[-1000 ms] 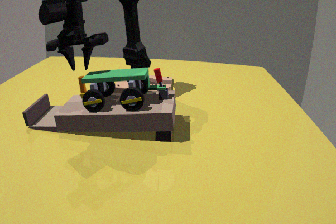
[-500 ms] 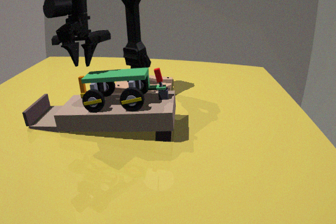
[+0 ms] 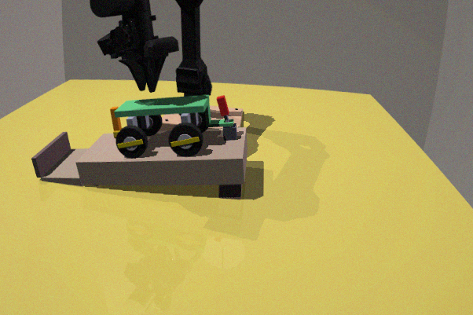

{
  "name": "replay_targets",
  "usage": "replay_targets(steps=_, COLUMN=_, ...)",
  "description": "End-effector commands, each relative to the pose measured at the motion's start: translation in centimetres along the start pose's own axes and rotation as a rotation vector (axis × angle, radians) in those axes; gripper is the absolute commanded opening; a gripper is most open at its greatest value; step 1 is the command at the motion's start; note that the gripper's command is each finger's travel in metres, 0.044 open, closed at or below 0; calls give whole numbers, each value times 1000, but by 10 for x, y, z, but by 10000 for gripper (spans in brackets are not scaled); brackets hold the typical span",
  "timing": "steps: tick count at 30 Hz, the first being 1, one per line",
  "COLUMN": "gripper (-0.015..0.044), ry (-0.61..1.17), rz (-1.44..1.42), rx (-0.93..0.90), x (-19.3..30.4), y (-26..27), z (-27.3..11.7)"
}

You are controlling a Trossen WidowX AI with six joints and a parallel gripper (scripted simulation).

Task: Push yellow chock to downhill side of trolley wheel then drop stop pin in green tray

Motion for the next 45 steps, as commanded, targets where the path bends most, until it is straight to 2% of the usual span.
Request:
replay_targets(steps=1, gripper=190, ry=23, rz=149, rx=-20, x=14, y=18, z=-2)
replay_targets(steps=20, gripper=190, ry=155, rz=792, rx=3, x=86, y=82, z=-1)
replay_targets(steps=30, gripper=190, ry=157, rz=797, rx=4, x=87, y=83, z=0)
replay_targets(steps=45, gripper=190, ry=157, rz=797, rx=4, x=90, y=84, z=21)
Point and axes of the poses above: the point midway between the two fingers, 35 mm back from their tips, its own z axis out along the fingers, its own y axis across the jaws, x = y × z, the point moved 9 cm from there along -z, back along the fingers, and after that the axes turned 6 degrees about z, right-handed, at the moved point
